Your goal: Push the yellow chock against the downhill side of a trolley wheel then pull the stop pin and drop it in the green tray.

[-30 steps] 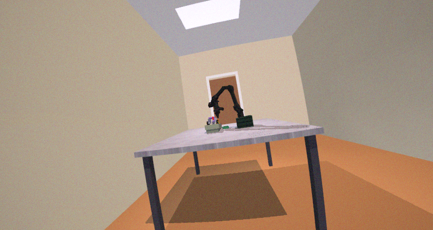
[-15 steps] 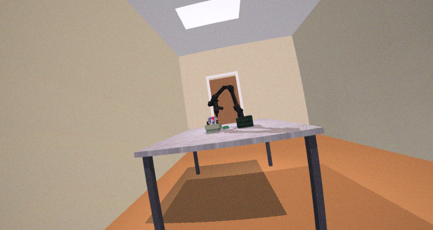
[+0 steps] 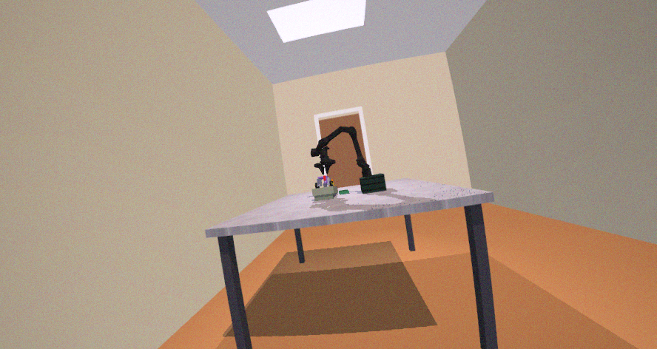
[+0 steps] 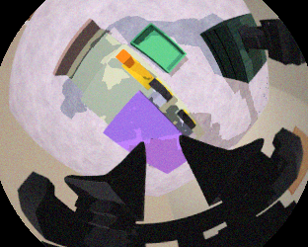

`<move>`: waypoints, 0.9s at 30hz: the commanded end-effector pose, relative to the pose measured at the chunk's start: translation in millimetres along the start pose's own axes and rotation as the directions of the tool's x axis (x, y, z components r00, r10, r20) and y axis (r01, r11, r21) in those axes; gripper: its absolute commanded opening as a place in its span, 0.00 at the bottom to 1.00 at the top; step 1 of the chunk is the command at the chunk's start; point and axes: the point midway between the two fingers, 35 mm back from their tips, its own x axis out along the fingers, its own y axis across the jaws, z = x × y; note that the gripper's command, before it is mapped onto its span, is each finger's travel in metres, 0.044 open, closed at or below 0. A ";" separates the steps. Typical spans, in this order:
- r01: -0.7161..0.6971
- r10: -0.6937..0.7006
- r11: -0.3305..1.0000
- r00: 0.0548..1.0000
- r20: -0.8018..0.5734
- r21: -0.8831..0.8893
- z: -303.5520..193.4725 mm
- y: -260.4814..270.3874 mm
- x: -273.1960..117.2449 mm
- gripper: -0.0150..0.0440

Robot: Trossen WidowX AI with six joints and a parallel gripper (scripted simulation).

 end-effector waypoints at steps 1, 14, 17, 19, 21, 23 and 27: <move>0.031 -0.044 0.956 0.998 -0.039 -0.291 -36.7 -23.4 -2.5 0.58; 0.052 -0.111 0.804 0.992 -0.064 -0.593 -73.0 -57.3 -3.4 0.58; 0.052 -0.111 0.804 0.992 -0.064 -0.593 -73.0 -57.3 -3.4 0.58; 0.052 -0.111 0.804 0.992 -0.064 -0.593 -73.0 -57.3 -2.3 0.58; 0.052 -0.111 0.804 0.992 -0.064 -0.593 -73.0 -57.4 0.4 0.58; 0.052 -0.111 0.804 0.992 -0.064 -0.593 -73.0 -57.7 3.4 0.58; 0.052 -0.111 0.804 0.992 -0.064 -0.593 -73.6 -58.0 9.4 0.58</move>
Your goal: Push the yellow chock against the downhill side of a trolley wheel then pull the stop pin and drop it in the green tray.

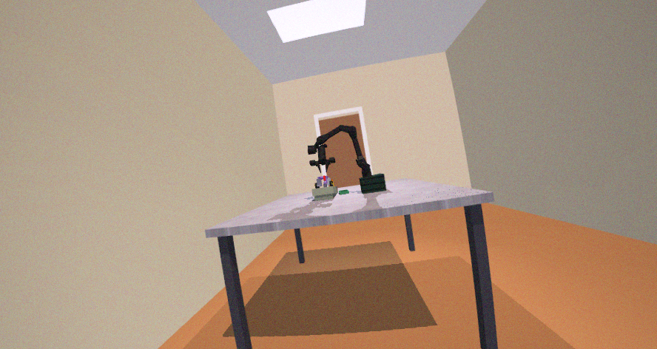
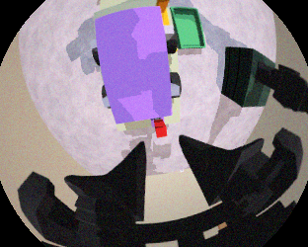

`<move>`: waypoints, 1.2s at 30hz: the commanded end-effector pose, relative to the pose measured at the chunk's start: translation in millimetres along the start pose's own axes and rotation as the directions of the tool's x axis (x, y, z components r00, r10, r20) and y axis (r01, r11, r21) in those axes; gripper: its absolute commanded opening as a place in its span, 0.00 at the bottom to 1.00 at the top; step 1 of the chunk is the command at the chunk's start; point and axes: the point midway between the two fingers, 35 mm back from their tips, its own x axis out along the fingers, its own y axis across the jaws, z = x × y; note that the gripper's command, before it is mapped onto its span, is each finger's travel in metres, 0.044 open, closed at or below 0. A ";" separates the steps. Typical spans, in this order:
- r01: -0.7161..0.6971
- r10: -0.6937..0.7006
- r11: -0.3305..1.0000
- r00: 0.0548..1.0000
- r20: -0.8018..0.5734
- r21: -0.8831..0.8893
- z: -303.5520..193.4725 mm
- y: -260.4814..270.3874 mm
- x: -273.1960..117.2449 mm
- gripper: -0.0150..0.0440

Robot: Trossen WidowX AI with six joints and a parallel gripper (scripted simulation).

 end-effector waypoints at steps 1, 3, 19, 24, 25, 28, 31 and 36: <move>0.011 -0.011 1.000 1.000 -0.005 -0.002 -0.3 -1.8 9.8 0.58; 0.011 -0.011 1.000 1.000 -0.005 -0.002 -0.4 -1.6 12.7 0.58; 0.011 -0.011 1.000 1.000 -0.005 -0.002 -0.9 -2.6 25.4 0.58; 0.011 -0.011 1.000 1.000 -0.005 -0.002 -0.9 -2.5 26.5 0.58; 0.011 -0.011 1.000 1.000 -0.005 -0.002 -1.0 -2.5 27.5 0.58; 0.011 -0.011 1.000 1.000 -0.005 -0.002 -1.0 -2.1 32.1 0.58; 0.011 -0.011 1.000 1.000 -0.005 -0.002 -1.3 -1.2 36.7 0.58; 0.011 -0.011 1.000 1.000 -0.006 -0.002 -1.7 -0.1 42.1 0.58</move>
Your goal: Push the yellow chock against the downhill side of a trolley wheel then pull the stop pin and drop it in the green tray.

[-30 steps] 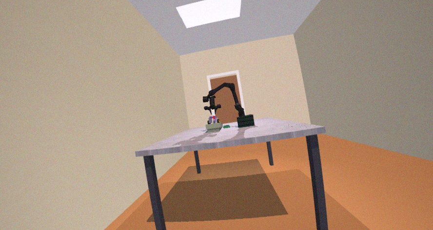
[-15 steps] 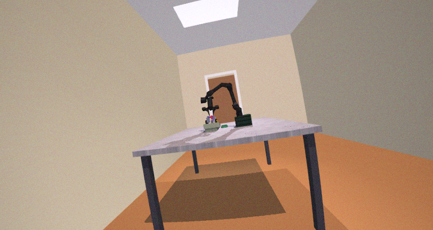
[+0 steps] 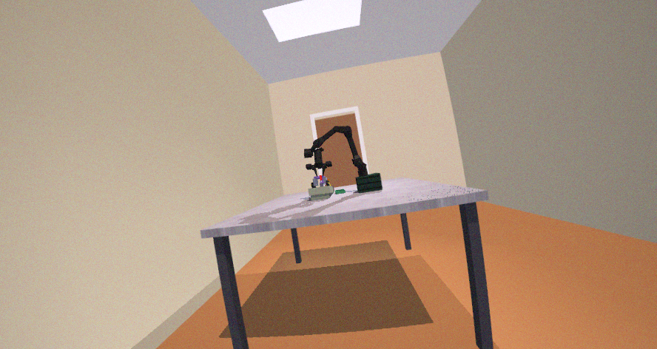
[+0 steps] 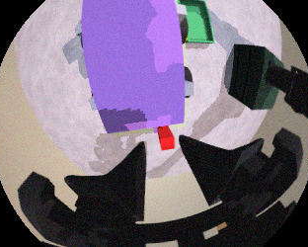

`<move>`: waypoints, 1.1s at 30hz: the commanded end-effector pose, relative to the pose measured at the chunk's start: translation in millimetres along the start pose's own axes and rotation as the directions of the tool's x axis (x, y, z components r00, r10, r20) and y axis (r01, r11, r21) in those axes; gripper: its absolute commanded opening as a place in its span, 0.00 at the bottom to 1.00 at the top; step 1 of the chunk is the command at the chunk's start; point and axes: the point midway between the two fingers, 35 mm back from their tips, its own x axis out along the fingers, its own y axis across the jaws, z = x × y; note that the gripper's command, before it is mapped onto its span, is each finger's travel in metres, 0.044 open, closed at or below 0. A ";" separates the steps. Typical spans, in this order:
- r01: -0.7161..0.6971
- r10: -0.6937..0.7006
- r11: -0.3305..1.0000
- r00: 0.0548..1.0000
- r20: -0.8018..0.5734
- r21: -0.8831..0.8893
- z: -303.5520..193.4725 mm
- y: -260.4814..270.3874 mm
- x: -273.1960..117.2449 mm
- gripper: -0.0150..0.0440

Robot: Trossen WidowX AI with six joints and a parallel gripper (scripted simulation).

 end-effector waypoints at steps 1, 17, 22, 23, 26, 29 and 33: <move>0.015 -0.015 1.000 1.000 0.000 0.008 0.6 -1.7 9.9 0.58; 0.015 -0.015 1.000 1.000 0.000 0.008 0.5 -3.1 27.1 0.58; 0.015 -0.015 1.000 1.000 0.000 0.008 1.2 -4.9 32.0 0.58; 0.015 -0.015 1.000 1.000 0.000 0.008 1.2 -5.0 32.2 0.58; 0.015 -0.015 1.000 1.000 0.000 0.008 1.2 -5.0 32.2 0.58; 0.015 -0.015 1.000 1.000 0.000 0.008 1.2 -5.0 32.2 0.58; 0.009 -0.009 1.000 1.000 -0.003 0.001 0.2 -3.0 29.4 0.40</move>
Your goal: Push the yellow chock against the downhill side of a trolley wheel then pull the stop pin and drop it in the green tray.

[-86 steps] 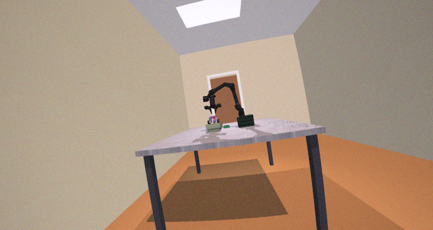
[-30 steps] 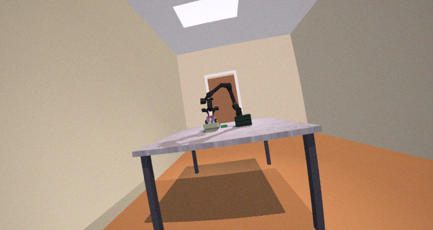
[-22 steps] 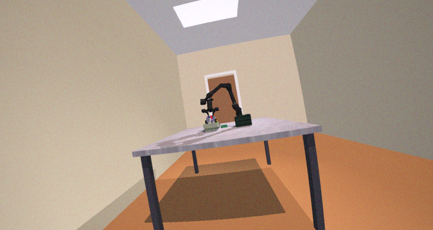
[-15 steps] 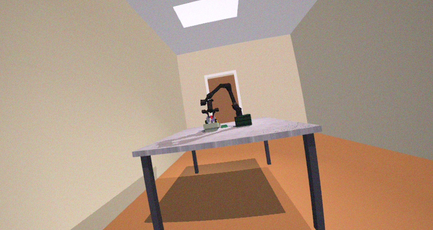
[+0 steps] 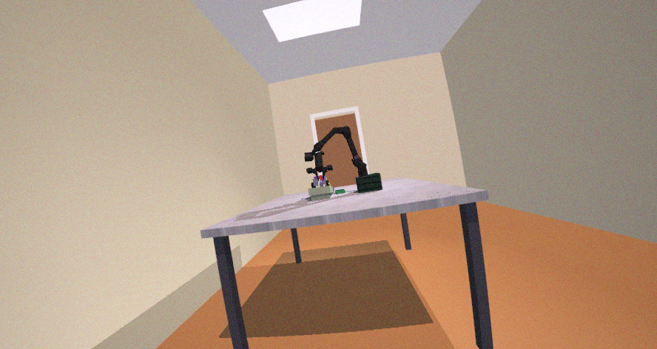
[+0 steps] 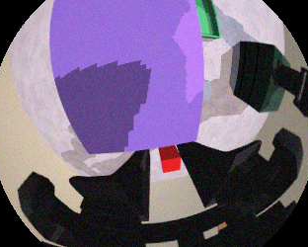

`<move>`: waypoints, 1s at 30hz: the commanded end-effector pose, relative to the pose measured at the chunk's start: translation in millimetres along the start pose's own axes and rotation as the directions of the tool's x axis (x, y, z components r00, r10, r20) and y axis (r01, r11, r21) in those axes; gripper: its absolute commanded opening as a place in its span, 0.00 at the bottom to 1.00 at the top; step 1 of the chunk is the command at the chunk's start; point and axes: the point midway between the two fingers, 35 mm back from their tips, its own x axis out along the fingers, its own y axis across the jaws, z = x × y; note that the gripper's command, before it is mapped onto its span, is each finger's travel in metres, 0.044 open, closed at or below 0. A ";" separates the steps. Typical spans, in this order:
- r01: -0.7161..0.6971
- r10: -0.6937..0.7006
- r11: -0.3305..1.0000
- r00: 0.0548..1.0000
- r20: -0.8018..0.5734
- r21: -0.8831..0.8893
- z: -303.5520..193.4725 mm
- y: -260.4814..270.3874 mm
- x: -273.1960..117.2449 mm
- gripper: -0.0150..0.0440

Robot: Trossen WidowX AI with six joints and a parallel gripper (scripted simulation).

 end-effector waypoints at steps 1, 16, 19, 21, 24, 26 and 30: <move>-0.001 0.001 1.000 1.000 0.000 0.000 -0.1 0.2 -0.2 0.35; 0.004 -0.004 1.000 1.000 0.002 0.005 -0.9 0.0 -4.5 0.25; 0.005 -0.005 1.000 1.000 0.002 0.007 -1.2 -1.0 -6.7 0.25; 0.006 -0.006 1.000 1.000 0.002 0.007 -1.3 -1.7 -7.5 0.25; 0.006 -0.006 1.000 1.000 0.002 0.007 -1.3 -2.3 -8.7 0.25; 0.006 -0.006 1.000 1.000 0.002 0.007 -1.4 -2.5 -9.7 0.25; 0.006 -0.006 1.000 1.000 0.003 0.007 -1.5 -2.6 -11.7 0.25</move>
